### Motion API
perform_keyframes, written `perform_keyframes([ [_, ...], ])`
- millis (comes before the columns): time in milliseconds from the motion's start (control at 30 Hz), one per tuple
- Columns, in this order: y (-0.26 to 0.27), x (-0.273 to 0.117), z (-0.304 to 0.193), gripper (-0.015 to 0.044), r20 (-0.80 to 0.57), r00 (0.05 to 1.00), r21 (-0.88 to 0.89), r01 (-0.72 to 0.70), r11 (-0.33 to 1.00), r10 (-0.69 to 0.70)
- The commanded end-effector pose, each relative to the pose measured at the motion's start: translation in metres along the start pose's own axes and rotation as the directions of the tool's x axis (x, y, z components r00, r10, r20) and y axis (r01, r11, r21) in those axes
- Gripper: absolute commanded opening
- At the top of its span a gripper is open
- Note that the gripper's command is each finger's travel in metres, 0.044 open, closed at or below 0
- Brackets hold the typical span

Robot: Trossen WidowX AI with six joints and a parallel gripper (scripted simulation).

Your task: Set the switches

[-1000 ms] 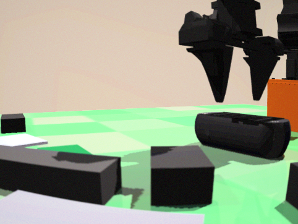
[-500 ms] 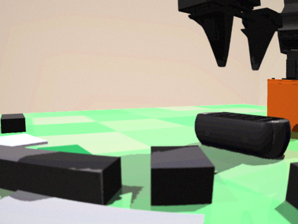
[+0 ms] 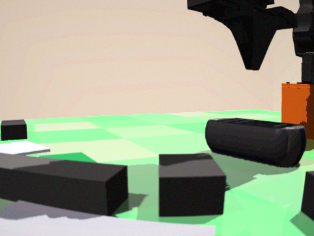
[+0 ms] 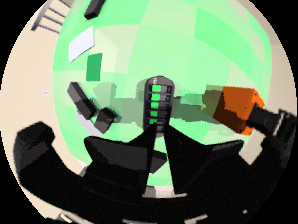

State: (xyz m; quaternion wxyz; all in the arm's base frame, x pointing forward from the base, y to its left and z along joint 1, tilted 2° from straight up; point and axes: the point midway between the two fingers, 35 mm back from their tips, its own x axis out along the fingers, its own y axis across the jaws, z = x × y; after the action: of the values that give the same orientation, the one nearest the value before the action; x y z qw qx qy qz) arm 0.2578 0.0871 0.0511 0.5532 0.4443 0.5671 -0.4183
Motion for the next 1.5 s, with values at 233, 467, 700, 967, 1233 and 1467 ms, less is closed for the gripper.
perform_keyframes([
  [233,0.000,0.000,0.000,0.0000,0.000,1.000,-0.004,0.001,1.000,-0.001],
  [467,0.000,0.000,0.000,0.0079,0.000,1.000,0.000,0.000,1.000,0.000],
  [700,0.000,0.000,0.000,0.0262,0.000,1.000,0.000,0.000,1.000,0.000],
  [967,0.000,0.000,0.000,0.0440,0.000,1.000,0.000,0.000,1.000,0.000],
  [1233,-0.037,0.048,-0.002,0.0256,0.007,1.000,0.015,0.004,1.000,-0.004],
  [1467,-0.048,0.059,-0.003,0.0072,0.009,1.000,0.019,0.005,1.000,-0.005],
])
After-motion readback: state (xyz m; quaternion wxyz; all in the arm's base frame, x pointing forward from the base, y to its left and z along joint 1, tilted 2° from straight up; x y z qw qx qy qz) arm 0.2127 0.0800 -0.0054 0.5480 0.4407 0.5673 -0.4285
